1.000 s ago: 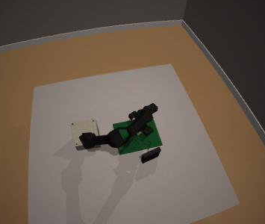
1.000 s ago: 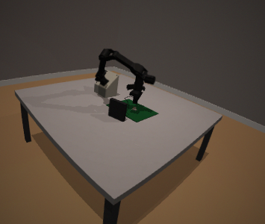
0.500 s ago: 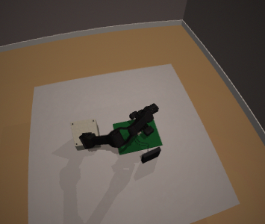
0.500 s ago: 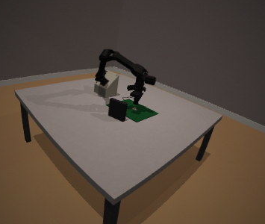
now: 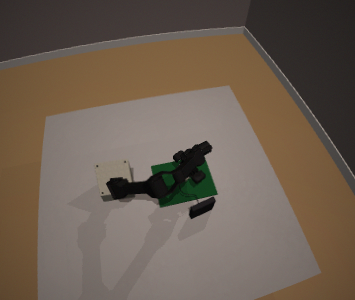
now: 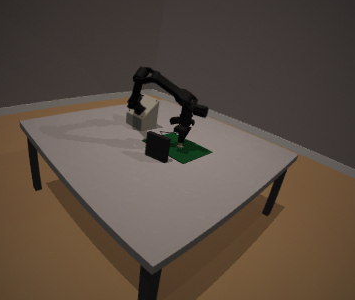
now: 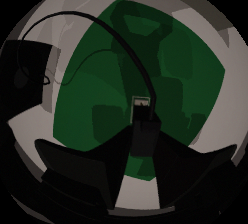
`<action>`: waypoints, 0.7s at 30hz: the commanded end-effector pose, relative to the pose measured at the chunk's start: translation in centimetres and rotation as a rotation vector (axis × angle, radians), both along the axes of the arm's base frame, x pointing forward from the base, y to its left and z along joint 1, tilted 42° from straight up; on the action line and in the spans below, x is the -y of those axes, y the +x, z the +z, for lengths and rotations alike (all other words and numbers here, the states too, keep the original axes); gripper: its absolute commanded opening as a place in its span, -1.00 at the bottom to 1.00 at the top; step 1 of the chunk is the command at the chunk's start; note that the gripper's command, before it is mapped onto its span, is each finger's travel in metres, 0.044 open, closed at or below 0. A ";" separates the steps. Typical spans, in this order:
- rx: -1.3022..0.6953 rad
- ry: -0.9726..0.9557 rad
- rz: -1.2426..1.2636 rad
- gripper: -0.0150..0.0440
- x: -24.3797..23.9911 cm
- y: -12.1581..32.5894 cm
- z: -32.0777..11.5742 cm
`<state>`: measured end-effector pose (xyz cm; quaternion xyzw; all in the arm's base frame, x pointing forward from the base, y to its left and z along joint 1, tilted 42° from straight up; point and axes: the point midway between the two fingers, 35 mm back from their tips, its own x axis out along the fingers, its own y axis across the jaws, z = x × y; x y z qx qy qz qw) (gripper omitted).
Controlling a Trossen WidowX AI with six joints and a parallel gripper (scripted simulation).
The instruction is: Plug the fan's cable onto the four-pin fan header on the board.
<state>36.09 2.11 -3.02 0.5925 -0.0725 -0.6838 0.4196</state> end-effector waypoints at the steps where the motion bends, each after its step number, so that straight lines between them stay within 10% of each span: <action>1: -0.003 -0.005 0.006 -0.49 0.1 -0.1 0.0; 21: -0.004 -0.005 0.007 -0.49 0.2 -0.1 -0.2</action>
